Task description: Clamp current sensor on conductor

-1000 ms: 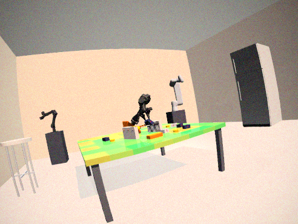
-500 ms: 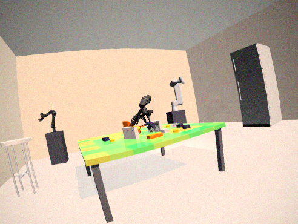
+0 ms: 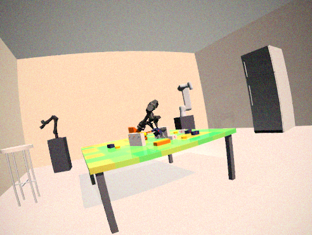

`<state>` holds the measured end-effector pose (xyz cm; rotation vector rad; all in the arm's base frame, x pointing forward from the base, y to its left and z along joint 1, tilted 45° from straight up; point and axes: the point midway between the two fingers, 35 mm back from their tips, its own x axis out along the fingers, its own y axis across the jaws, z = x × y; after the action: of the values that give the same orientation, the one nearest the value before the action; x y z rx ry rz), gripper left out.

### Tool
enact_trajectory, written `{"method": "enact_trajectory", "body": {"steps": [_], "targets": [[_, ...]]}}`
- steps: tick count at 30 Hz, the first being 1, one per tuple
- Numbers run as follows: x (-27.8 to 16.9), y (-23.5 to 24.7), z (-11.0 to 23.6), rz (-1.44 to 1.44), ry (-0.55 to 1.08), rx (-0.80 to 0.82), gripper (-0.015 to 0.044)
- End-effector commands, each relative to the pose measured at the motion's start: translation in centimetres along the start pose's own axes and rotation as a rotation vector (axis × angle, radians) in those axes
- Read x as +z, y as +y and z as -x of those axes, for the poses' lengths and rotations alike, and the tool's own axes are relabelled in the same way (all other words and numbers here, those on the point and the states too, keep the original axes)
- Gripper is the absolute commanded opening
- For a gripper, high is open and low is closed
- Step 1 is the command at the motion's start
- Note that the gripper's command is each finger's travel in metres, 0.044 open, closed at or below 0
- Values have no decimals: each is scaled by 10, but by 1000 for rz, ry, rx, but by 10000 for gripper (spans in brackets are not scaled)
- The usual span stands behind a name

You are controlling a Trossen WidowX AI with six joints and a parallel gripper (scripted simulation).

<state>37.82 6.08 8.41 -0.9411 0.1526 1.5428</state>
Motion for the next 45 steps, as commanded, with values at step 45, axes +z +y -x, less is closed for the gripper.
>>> {"method": "enact_trajectory", "body": {"steps": [45], "targets": [[-2, -8, -2, -2, 6, 101, 0]]}}
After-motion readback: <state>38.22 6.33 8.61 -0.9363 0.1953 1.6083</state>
